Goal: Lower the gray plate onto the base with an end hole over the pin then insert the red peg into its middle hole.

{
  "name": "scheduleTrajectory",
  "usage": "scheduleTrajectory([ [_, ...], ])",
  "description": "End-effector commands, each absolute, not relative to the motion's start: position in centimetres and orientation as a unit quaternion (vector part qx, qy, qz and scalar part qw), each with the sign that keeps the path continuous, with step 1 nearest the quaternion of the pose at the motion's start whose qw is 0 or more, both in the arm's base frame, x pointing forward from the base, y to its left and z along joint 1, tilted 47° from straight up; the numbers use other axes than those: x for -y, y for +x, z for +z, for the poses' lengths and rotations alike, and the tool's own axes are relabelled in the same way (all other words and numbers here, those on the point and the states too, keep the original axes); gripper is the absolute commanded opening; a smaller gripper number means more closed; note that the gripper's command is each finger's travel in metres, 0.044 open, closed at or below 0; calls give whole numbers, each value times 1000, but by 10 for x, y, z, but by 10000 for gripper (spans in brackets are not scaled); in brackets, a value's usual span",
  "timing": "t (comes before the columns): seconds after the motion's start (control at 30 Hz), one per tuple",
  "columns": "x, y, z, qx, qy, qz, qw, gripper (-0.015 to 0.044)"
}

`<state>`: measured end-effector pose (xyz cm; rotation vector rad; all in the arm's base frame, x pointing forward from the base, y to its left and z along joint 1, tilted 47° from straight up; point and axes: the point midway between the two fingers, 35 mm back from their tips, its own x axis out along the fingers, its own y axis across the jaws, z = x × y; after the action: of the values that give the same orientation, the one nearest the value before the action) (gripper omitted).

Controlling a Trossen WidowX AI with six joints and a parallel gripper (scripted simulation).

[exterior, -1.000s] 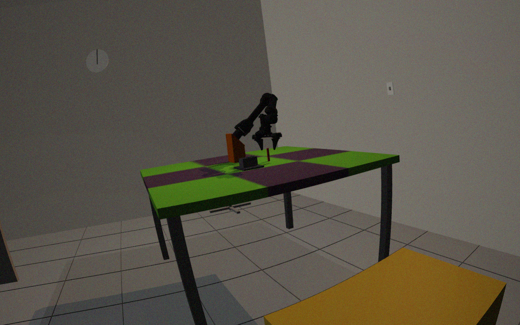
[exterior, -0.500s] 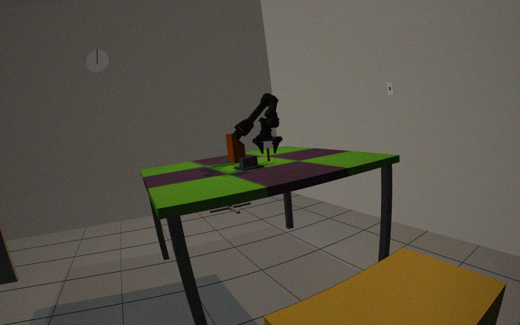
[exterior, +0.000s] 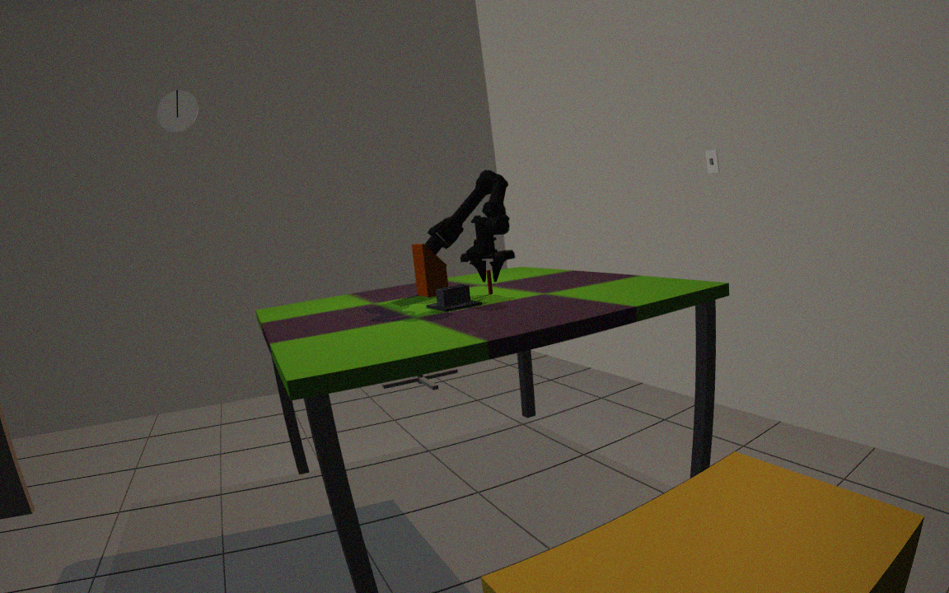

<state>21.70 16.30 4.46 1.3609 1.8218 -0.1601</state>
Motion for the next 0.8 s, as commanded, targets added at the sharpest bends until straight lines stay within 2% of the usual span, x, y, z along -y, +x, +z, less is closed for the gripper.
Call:
scheduleTrajectory([
  [0.0, -163, 217, 44, -725, 543, -67, 418, 46],
  [0.07, -163, 217, 44, -725, 543, -67, 418, 0],
  [0.77, -155, 220, 49, -725, 542, -69, 419, 0],
])
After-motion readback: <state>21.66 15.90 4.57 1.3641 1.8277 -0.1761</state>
